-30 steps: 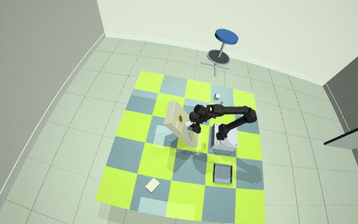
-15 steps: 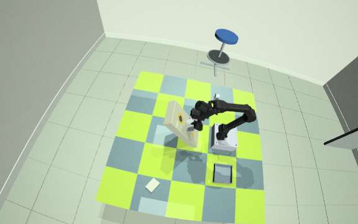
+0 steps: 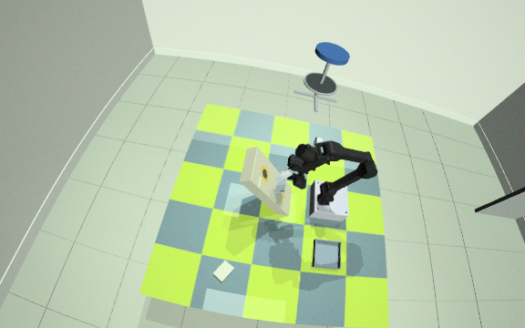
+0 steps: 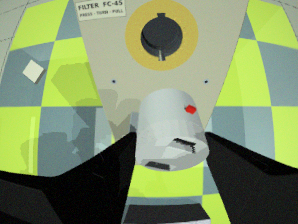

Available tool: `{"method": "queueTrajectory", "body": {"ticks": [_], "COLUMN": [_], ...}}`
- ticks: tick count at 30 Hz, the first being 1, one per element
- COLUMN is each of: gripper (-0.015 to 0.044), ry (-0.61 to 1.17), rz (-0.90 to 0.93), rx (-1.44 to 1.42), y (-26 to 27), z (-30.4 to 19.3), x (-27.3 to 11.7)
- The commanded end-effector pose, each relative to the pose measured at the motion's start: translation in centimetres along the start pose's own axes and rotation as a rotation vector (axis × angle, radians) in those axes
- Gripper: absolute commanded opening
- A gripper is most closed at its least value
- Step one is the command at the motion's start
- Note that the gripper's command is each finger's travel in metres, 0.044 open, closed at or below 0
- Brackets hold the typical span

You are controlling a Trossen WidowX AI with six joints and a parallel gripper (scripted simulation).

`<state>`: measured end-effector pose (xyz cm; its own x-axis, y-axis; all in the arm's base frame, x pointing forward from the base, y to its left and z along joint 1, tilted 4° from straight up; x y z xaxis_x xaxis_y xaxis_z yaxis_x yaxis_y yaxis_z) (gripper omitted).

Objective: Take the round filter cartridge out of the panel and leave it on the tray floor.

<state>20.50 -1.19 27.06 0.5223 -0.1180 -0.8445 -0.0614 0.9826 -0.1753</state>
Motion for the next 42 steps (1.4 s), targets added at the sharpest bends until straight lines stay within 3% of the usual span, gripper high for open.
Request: {"method": "queueTrajectory", "body": {"ticks": [1,26,42], "gripper": [0.0,0.0,0.0], "ry": [-0.006,-0.001,-0.045], "rz": [-0.003,0.008,0.241], "rx": [0.005,-0.003,-0.407], "y": [0.7,7.2,14.8], "z": [0.5,1.4,0.1], "x": [-0.1,0.8,0.4]}}
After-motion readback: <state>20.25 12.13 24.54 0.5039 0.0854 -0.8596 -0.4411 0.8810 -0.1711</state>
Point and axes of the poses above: the point midway between the two fingers, 35 mm back from their tips, its own x axis out along the fingers, its own y axis across the jaws, z = x × y, the point moved 3 cm from there along -x, back along the fingers, and after that the axes turned 13 degrees about -x, right-handed, at the moved point
